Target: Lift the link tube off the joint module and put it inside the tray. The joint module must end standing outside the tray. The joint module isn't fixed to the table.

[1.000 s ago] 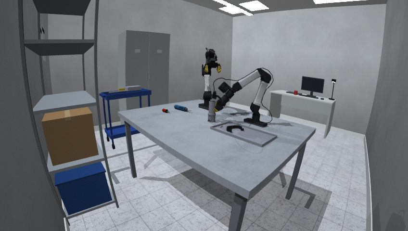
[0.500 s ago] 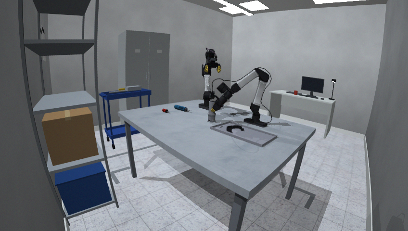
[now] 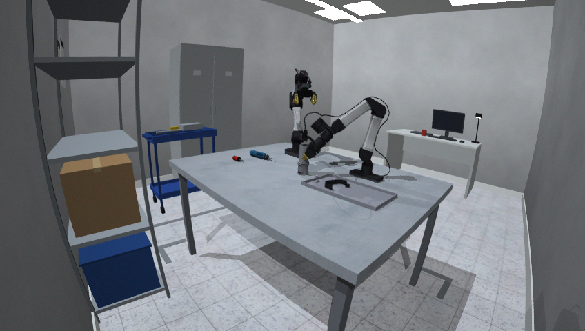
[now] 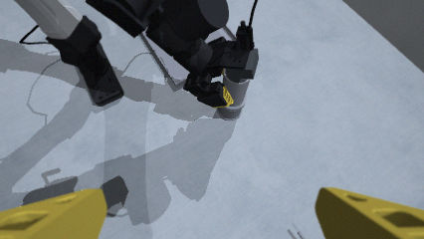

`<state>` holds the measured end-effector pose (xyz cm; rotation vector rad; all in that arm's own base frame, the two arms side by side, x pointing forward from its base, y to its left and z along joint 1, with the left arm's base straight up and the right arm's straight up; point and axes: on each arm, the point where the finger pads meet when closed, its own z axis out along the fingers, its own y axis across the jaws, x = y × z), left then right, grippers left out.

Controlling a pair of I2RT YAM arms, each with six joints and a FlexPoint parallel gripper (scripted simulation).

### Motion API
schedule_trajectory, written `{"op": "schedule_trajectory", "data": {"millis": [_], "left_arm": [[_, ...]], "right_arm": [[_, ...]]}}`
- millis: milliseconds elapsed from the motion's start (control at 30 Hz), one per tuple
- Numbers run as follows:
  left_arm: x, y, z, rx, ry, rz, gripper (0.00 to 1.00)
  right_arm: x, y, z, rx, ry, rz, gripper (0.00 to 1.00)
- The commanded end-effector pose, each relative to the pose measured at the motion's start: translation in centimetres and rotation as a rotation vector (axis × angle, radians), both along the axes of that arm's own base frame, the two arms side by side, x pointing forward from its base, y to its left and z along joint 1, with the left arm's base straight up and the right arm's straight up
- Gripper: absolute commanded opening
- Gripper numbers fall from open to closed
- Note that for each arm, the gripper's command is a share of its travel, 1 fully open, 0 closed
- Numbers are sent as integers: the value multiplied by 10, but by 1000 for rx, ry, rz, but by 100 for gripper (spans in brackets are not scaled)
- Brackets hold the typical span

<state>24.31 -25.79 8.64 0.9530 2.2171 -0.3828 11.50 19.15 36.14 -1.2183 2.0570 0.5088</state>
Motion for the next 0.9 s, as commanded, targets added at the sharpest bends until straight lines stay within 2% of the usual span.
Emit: {"op": "schedule_trajectory", "data": {"millis": [0,233,400,867], "left_arm": [[16,-19,45,-113,-108,-5,42],[15,-17,48,-99,-99,-11,42],[6,-8,45,-34,-37,-11,42],[7,-9,48,-43,-46,-11,42]], "right_arm": [[1,1,5,17,-11,0,100],[1,1,5,17,-11,-1,100],[1,1,5,17,-11,-1,100],[1,1,5,17,-11,-1,100]]}}
